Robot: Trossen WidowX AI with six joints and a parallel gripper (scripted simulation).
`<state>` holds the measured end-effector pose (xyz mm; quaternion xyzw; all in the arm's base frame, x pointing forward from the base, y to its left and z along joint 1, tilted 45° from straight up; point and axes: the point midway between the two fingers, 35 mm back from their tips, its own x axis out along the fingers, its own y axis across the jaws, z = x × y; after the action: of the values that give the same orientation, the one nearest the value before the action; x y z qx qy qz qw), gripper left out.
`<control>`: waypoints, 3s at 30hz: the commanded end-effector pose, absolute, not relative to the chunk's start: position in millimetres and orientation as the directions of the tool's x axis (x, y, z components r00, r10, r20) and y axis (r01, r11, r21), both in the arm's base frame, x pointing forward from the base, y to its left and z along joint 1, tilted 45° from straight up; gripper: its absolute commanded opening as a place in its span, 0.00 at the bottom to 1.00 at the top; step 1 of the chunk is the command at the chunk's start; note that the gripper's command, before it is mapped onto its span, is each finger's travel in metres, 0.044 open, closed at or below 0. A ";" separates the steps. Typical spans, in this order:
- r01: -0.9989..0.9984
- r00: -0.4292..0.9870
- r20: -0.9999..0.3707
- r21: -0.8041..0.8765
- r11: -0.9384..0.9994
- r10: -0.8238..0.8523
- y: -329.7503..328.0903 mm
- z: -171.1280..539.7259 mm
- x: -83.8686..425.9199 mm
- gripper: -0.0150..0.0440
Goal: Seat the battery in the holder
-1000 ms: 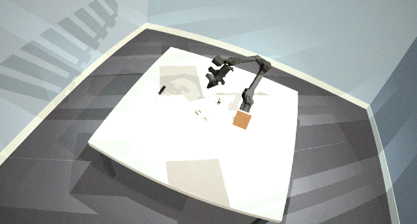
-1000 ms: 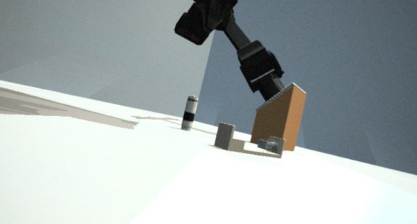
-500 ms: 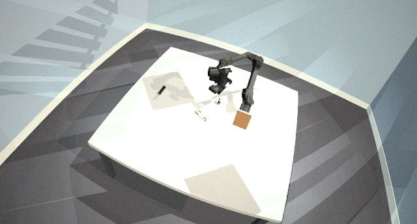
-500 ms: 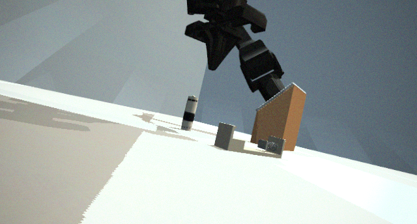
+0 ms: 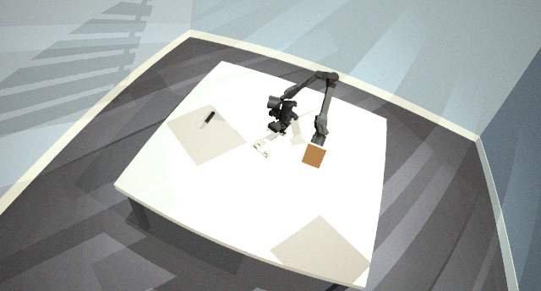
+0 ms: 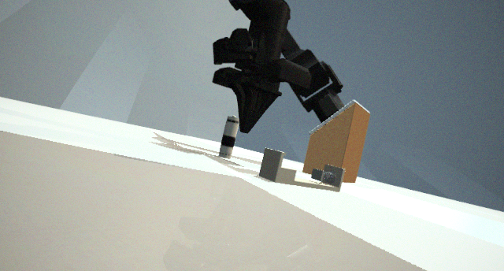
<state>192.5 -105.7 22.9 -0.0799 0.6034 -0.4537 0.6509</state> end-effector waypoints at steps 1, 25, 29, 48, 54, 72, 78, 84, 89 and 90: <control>0.491 -0.139 -0.710 -0.655 0.574 -0.691 -109.8 22.2 190.5 0.25; 0.491 -0.138 -0.711 -0.654 0.576 -0.689 -133.7 49.0 172.9 0.25; 0.490 -0.139 -0.711 -0.654 0.576 -0.690 -137.3 53.3 169.3 0.25; 0.492 -0.137 -0.717 -0.648 0.581 -0.684 -109.6 95.7 171.9 0.25; 0.489 -0.141 -0.710 -0.656 0.575 -0.690 -90.5 120.2 170.6 0.25; 0.104 -0.140 -0.714 -0.699 0.708 -0.685 -107.4 108.0 167.3 0.57; -0.338 -0.138 -0.716 -0.615 0.712 -0.684 -124.1 98.2 162.6 0.64; -0.712 -0.138 -0.712 -0.412 0.569 -0.688 -140.8 89.7 156.0 0.64; -0.866 -0.140 -0.707 -0.252 0.432 -0.693 -150.3 85.3 151.2 0.64; -0.866 -0.140 -0.707 -0.252 0.432 -0.693 -150.3 85.3 151.2 0.64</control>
<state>163.6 -131.0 94.0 -0.4072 0.7511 -0.0650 0.5156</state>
